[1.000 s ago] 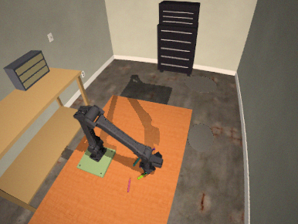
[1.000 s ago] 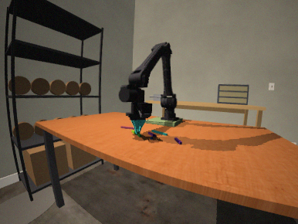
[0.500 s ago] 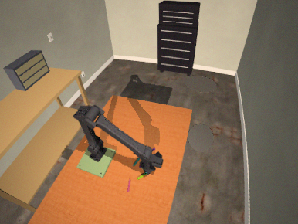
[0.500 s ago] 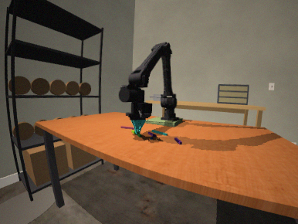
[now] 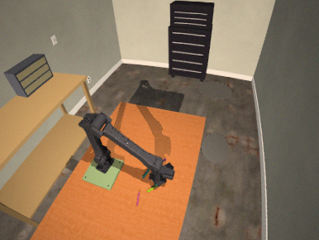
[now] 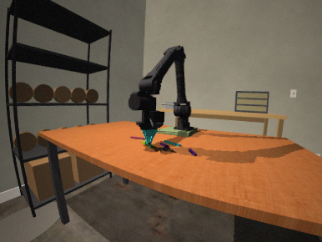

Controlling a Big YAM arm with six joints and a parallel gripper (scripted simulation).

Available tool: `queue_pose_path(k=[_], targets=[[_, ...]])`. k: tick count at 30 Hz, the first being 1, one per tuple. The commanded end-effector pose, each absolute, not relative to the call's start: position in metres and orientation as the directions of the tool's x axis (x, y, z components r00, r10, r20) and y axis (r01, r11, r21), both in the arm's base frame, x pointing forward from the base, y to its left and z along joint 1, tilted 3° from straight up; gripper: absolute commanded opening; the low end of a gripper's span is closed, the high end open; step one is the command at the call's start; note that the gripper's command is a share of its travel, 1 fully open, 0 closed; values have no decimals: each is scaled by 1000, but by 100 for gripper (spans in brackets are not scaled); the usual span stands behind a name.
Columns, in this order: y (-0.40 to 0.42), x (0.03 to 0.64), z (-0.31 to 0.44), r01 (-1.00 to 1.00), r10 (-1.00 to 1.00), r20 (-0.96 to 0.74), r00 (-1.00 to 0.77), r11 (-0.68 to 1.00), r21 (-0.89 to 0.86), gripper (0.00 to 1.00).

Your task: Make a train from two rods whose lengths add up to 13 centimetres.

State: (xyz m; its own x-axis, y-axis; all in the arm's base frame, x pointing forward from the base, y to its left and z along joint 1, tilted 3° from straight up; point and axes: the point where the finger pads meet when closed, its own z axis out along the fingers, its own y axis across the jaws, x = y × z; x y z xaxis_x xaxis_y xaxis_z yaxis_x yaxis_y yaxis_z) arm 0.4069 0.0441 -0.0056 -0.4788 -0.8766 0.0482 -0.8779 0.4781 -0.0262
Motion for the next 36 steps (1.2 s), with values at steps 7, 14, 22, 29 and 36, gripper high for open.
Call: queue_pose_path(k=[7,14,22,29,36], targets=[[50,417,4,-877,-877,24,-479,477,-55,4],[50,417,4,-877,-877,24,-479,477,-55,4],[50,415,-1,-877,-877,27,-479,477,-50,4],[49,416,-8,-878,-877,33,-479,477,-42,4],[47,413,-15,-878,-877,37,-479,478,-37,4]])
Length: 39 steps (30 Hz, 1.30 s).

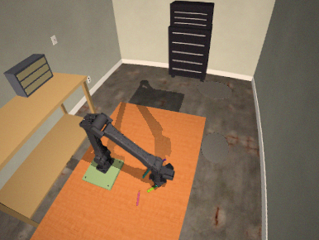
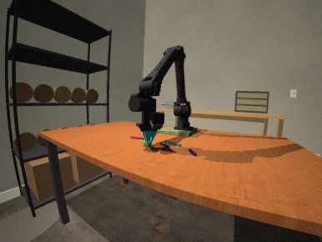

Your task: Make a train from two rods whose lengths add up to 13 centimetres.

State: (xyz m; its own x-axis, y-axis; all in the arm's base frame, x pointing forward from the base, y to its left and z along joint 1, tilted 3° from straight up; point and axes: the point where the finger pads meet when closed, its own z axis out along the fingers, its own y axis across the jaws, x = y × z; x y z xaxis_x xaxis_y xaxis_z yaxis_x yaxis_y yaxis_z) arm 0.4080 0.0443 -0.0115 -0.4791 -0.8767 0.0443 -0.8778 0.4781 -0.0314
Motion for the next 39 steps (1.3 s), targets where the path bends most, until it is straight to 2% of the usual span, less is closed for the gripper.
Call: queue_pose_path(k=[1,39], targets=[[47,411,-16,-878,-877,39,-479,478,-35,4],[47,415,-13,-878,-877,33,-479,478,-42,4]])
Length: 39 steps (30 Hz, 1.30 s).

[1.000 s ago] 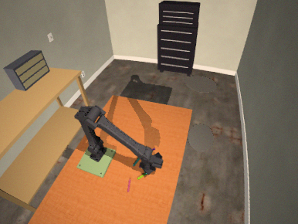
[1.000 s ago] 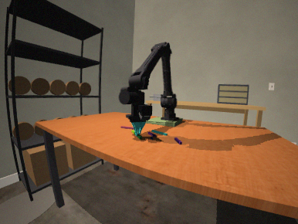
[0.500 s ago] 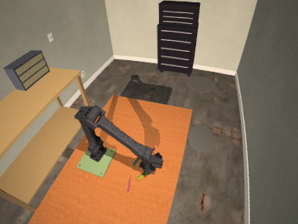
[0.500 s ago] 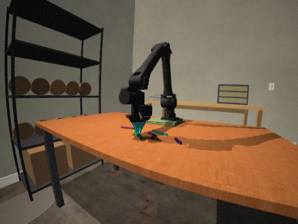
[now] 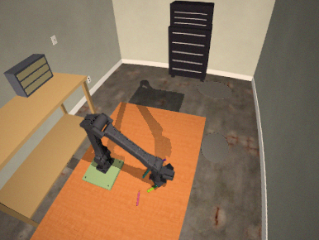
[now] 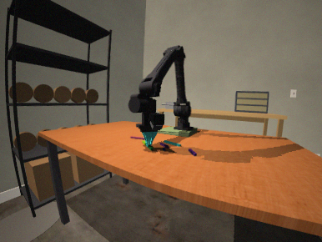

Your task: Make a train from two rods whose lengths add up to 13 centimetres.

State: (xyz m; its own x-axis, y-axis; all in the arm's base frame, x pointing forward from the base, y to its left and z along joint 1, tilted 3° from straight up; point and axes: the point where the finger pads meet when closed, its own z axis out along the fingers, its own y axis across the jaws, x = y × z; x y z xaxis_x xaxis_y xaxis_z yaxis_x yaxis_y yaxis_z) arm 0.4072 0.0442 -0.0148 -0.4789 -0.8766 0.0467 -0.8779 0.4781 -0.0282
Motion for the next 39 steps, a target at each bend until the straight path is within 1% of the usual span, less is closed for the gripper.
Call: queue_pose_path(k=[1,4,5,7,8,10,11,13,14,16,17,29,34,39], targets=[[47,415,-13,-878,-877,33,-479,478,-42,4],[47,415,-13,-878,-877,33,-479,478,-42,4],[47,415,-13,-878,-877,33,-479,478,-42,8],[47,415,-13,-878,-877,33,-479,478,-42,8],[47,415,-13,-878,-877,33,-479,478,-42,12],[47,415,-13,-878,-877,33,-479,478,-42,12],[47,415,-13,-878,-877,33,-479,478,-42,16],[47,415,-13,-878,-877,33,-479,478,-42,16],[47,415,-13,-878,-877,33,-479,478,-42,20],[47,415,-13,-878,-877,33,-479,478,-42,20],[47,415,-13,-878,-877,33,-479,478,-42,23],[47,415,-11,-877,-877,32,-479,478,-44,23],[51,433,19,-875,-877,3,-480,478,-83,23],[54,431,29,-875,-878,4,-479,477,-81,23]])
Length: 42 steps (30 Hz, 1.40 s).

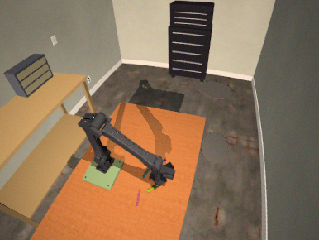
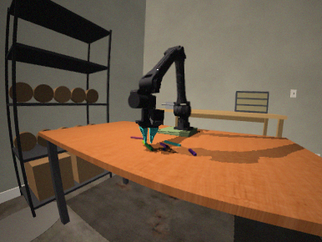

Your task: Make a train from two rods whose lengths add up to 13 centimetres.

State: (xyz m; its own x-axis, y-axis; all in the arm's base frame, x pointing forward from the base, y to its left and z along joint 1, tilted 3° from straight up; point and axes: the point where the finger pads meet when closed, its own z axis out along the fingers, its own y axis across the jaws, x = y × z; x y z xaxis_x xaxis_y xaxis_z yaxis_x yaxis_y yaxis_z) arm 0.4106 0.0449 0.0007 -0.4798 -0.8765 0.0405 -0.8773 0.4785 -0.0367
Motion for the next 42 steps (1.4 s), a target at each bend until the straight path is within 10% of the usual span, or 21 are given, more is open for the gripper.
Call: queue_pose_path(k=[1,22,23,42], targets=[[55,431,34,-875,-878,3,-478,476,-82,23],[55,421,92,-876,-877,21,-480,479,-58,23],[55,423,91,-876,-877,19,-480,479,-61,100],[55,423,91,-876,-877,17,-480,478,-62,100]])
